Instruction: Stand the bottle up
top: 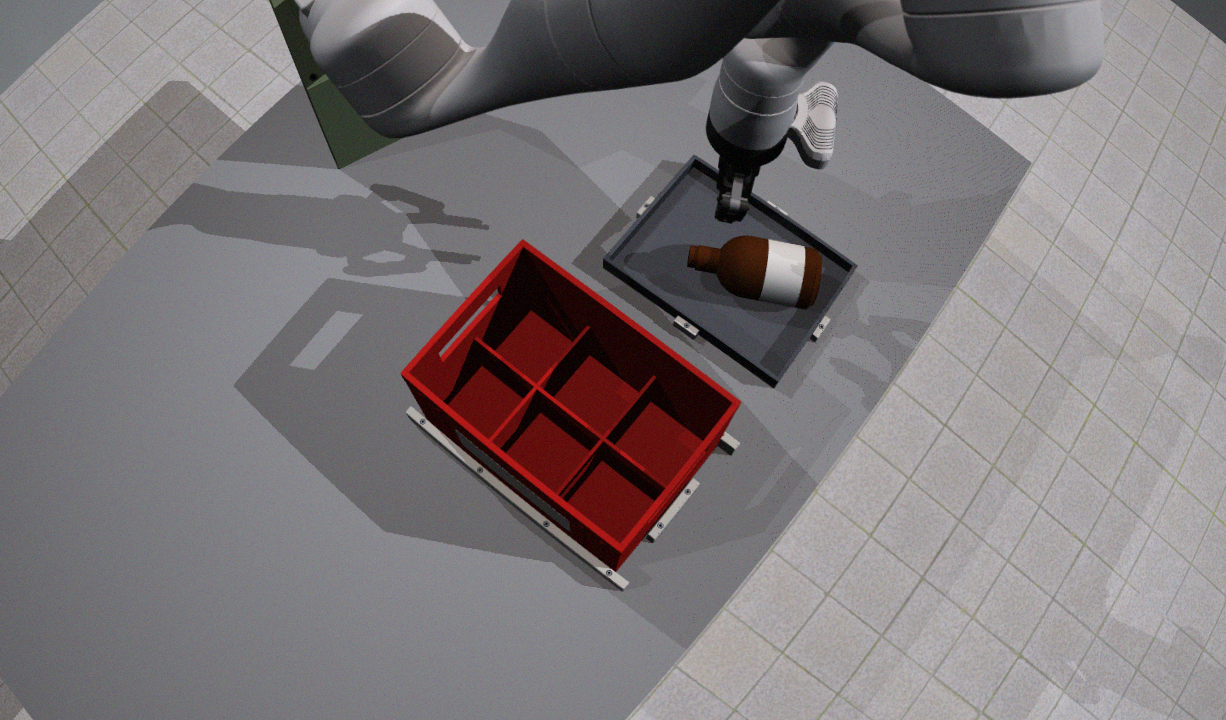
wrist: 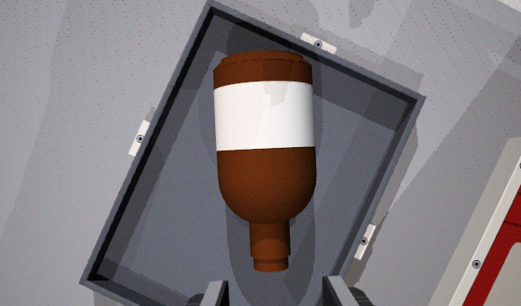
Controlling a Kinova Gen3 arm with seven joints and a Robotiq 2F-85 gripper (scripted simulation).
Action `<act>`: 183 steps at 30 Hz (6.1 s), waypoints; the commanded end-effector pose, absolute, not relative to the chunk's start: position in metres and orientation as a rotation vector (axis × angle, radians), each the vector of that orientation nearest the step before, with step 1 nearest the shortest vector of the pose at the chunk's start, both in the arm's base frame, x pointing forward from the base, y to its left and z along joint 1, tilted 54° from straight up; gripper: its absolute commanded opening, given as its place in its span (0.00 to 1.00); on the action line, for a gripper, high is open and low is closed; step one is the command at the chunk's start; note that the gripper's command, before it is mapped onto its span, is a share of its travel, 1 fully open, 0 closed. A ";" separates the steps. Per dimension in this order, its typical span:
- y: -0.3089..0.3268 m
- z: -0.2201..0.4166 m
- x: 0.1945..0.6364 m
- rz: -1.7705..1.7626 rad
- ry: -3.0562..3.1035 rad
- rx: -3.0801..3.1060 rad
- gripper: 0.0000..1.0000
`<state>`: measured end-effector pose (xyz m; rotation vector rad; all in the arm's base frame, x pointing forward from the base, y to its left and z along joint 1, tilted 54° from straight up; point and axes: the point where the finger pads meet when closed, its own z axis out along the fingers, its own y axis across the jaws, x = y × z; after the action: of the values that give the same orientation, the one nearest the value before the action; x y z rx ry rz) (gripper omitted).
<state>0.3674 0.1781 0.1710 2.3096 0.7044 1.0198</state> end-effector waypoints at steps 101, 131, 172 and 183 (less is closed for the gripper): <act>0.151 0.103 0.457 1.020 0.705 2.310 0.64; 0.151 0.103 0.458 1.020 0.705 2.310 0.64; 0.143 0.083 0.484 1.020 0.705 2.310 0.64; 0.141 0.079 0.489 1.020 0.705 2.310 0.64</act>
<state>0.4888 0.1421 0.0800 2.3105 0.7070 1.0224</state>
